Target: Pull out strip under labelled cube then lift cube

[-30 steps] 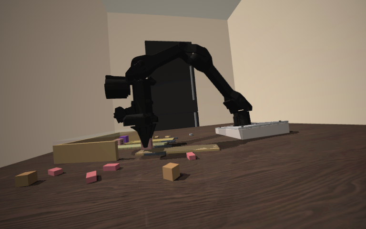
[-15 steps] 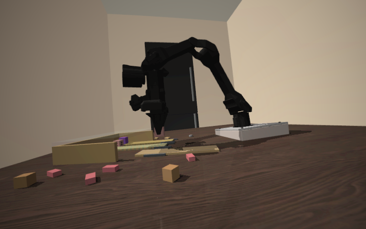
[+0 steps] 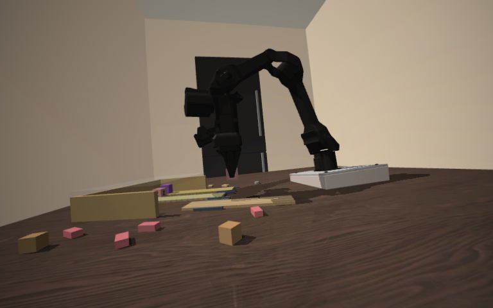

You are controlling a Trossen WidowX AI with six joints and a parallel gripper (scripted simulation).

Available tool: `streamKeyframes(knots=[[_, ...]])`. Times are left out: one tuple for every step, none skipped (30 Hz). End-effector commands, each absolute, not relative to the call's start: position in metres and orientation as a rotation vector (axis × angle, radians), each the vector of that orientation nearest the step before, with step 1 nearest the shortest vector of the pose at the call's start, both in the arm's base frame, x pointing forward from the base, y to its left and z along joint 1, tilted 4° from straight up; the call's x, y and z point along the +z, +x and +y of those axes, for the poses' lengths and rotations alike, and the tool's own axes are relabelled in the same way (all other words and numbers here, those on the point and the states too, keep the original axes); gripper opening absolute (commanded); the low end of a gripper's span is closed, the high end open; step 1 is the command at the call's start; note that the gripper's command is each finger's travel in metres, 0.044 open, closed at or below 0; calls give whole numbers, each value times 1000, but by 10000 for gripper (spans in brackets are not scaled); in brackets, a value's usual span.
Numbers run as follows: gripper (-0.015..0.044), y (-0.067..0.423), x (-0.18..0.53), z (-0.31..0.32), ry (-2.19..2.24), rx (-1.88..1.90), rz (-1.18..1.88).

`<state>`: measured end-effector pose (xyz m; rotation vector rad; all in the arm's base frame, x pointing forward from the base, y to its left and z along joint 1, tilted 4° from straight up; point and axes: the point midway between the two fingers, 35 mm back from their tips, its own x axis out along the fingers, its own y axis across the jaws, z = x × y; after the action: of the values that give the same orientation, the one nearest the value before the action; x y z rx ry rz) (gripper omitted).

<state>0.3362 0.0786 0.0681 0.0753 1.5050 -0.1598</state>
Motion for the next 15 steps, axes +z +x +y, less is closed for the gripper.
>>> streamKeyframes(knots=[[0, 322, 68, 76, 78, -162, 1504], [0, 318, 67, 75, 78, -162, 1504], [0, 315, 67, 74, 78, -162, 1504], [0, 311, 66, 73, 78, -162, 1505], [0, 308, 66, 72, 78, -162, 1505], [0, 304, 65, 72, 78, -162, 1505], [0, 301, 64, 71, 78, -163, 1506], [0, 298, 64, 70, 78, -163, 1506], [0, 296, 64, 70, 78, -163, 1506], [0, 296, 64, 70, 78, -163, 1506], [0, 296, 64, 70, 78, -163, 1506], [0, 296, 67, 70, 78, -163, 1506], [0, 296, 72, 70, 78, -163, 1506], [0, 295, 78, 71, 78, -163, 1506], [0, 295, 84, 71, 78, -162, 1506]])
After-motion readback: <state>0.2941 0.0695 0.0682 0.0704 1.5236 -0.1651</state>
